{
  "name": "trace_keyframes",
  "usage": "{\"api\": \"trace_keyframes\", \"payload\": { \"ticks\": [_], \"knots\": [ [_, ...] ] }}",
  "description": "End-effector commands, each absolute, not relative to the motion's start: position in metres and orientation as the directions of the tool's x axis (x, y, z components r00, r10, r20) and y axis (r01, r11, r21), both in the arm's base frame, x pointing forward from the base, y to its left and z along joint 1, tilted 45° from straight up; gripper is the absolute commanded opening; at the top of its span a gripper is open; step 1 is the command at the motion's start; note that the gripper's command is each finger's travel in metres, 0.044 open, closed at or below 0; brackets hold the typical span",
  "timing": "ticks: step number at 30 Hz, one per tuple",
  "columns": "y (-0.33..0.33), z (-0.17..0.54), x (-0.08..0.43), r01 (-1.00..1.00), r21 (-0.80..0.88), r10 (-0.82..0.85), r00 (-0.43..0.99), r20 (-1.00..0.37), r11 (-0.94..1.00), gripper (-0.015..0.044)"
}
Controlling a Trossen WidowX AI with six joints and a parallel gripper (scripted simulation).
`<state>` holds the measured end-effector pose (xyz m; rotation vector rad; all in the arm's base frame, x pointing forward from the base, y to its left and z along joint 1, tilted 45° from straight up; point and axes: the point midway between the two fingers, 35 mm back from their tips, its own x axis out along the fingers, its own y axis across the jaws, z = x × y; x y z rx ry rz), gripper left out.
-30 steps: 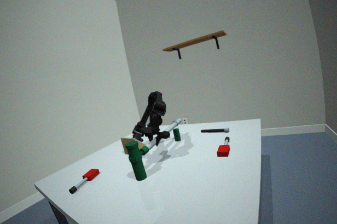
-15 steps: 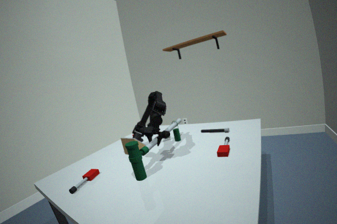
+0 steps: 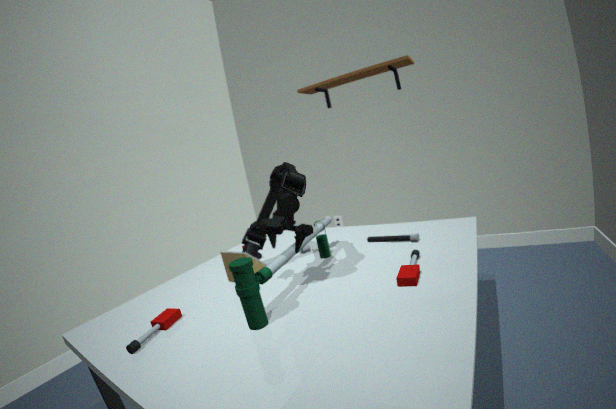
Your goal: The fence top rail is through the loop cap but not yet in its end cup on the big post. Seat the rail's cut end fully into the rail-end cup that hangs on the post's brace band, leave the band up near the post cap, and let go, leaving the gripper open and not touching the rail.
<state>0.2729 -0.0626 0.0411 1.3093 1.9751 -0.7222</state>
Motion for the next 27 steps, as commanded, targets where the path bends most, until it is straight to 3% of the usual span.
{"api": "trace_keyframes", "payload": {
  "ticks": [1,27],
  "knots": [
    [-0.07,0.049,0.276,0.939,-0.09,0.573,-0.277,-0.771,0.333,0.044],
    [-0.087,0.071,0.283,0.951,-0.097,0.573,-0.255,-0.779,0.293,0.044]
  ]
}}
